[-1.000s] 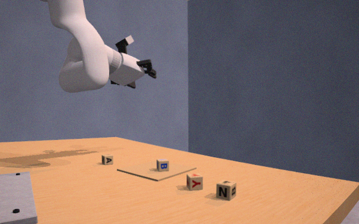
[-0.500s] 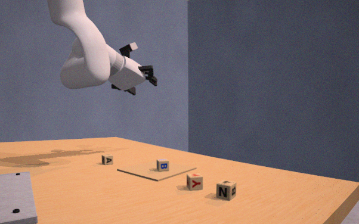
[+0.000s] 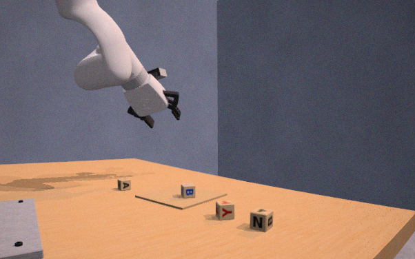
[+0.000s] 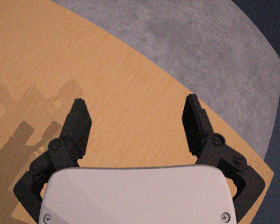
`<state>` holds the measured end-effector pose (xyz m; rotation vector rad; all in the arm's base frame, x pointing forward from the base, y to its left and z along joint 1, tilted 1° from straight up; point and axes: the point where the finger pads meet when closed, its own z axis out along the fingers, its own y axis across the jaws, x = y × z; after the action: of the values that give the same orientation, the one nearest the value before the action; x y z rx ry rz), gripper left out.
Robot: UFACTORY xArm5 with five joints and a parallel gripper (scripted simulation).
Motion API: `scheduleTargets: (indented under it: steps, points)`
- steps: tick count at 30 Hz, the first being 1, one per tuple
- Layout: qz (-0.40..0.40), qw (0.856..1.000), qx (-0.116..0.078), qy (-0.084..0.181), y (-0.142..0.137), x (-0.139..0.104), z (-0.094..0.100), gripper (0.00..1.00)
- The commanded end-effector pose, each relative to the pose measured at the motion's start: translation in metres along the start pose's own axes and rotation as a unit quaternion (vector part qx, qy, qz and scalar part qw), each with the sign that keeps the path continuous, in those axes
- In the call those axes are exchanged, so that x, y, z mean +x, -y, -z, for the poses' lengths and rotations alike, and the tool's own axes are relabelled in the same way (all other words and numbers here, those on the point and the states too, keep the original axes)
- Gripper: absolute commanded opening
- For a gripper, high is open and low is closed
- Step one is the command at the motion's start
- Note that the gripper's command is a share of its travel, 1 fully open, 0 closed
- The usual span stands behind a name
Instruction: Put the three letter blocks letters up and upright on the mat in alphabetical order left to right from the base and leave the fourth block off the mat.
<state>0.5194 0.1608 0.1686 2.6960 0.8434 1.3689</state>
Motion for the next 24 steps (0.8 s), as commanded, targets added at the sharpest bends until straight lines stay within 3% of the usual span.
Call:
scheduleTargets:
  steps: [1, 3, 4, 6, 8, 11, 13, 15, 16, 17, 19, 23, 24]
  points:
    - [0.0, 0.998, 0.022, 0.064, 0.007, -0.017, -0.005, 1.0]
    - [0.0, 0.997, 0.023, 0.069, 0.008, -0.018, -0.005, 1.0]
    - [0.0, 0.995, 0.033, 0.098, 0.012, -0.028, -0.005, 1.0]
    - [0.0, 0.995, 0.033, 0.098, 0.012, -0.028, -0.005, 1.0]
    - [0.0, 0.989, 0.048, 0.143, 0.018, -0.042, -0.003, 1.0]
    - [0.0, 0.987, 0.052, 0.155, 0.019, -0.046, -0.001, 1.0]
    - [0.0, 0.978, 0.066, 0.2, 0.025, -0.061, 0.005, 1.0]
    - [0.0, 0.976, 0.069, 0.208, 0.026, -0.064, 0.006, 1.0]
    - [0.0, 0.97, 0.076, 0.232, 0.03, -0.072, 0.011, 1.0]
    - [0.0, 0.97, 0.076, 0.232, 0.03, -0.072, 0.011, 1.0]
    - [0.0, 0.959, 0.088, 0.268, 0.034, -0.084, 0.019, 1.0]
    - [0.0, 0.957, 0.09, 0.275, 0.035, -0.086, 0.021, 1.0]
    - [0.001, 0.951, 0.095, 0.293, 0.037, -0.092, 0.026, 1.0]
